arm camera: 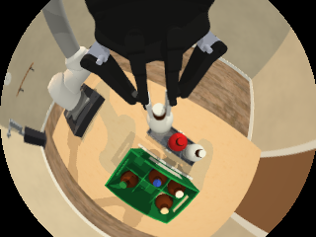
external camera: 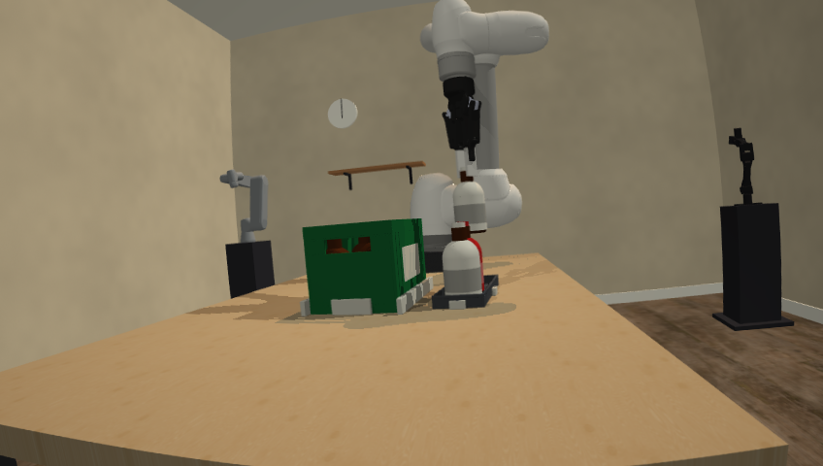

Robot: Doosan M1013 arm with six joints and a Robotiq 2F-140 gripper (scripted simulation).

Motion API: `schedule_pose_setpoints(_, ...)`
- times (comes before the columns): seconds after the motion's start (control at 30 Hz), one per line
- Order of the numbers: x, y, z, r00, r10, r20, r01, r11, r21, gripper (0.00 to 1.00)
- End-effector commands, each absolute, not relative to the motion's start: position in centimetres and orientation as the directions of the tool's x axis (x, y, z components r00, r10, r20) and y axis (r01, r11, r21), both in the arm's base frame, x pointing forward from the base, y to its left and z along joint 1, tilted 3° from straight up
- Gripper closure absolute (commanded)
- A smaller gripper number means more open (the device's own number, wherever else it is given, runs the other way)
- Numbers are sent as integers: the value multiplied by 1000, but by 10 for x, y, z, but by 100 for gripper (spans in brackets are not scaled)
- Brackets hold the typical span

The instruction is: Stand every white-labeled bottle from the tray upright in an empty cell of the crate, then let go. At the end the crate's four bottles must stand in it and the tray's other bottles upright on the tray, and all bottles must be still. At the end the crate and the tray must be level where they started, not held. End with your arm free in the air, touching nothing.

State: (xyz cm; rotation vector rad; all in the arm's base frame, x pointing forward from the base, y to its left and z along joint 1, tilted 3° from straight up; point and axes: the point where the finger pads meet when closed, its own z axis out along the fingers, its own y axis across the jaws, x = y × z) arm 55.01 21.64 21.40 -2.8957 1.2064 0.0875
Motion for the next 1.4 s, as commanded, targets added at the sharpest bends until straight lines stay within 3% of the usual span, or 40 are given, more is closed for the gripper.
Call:
schedule_pose_setpoints(0.0, 550, 216, 217, 703, -709, -53, -710, -704, 18, 100)
schedule_pose_setpoints(1.37, 552, 216, 248, 703, -709, -53, -710, -704, 18, 100)
